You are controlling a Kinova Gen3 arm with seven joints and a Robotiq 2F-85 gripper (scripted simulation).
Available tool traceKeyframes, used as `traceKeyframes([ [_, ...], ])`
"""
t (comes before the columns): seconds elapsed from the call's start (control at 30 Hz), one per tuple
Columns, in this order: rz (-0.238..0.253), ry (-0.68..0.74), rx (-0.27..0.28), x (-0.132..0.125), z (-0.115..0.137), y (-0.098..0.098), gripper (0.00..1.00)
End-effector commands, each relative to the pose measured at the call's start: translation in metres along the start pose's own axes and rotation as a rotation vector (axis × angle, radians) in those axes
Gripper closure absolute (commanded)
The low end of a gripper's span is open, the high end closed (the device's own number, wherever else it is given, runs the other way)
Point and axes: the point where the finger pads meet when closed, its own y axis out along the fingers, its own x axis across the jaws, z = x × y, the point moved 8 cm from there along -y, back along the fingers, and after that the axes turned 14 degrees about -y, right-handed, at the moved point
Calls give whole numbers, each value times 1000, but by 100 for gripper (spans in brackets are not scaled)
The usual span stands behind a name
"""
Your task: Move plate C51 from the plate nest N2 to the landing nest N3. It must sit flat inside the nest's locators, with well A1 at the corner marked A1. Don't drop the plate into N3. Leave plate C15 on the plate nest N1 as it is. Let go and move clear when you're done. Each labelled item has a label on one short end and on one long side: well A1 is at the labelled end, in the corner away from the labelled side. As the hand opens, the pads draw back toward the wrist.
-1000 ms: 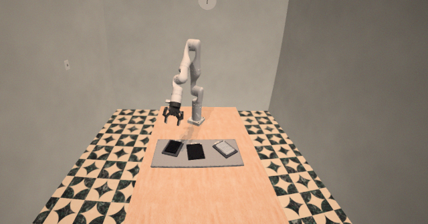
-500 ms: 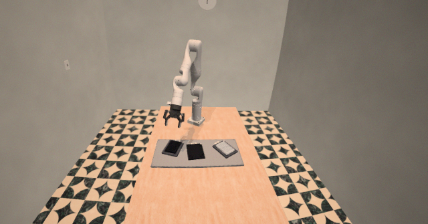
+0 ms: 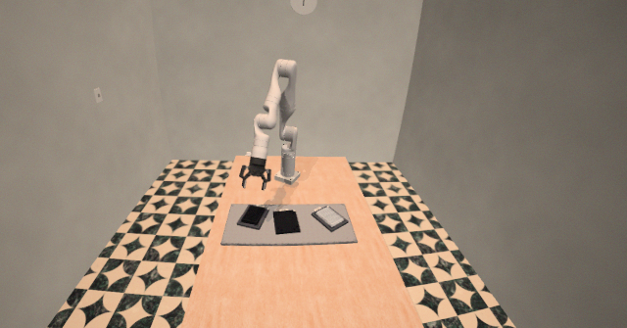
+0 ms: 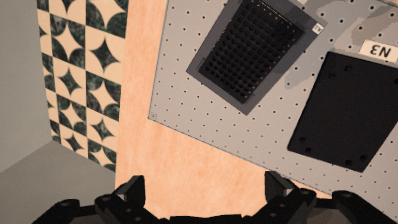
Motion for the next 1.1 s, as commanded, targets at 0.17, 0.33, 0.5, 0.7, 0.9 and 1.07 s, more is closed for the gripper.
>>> traceKeyframes([
  [0.17, -28, 43, 35, 6, 1, 10, 0],
  [0.33, -46, 82, 61, 9, 5, 17, 0],
  [0.5, -57, 105, 77, 10, 7, 21, 0],
  [0.7, -78, 152, 108, 13, 12, 29, 0],
  [0.9, -99, 198, 140, 16, 16, 36, 0],
  [1.07, -109, 221, 155, 17, 19, 41, 0],
])
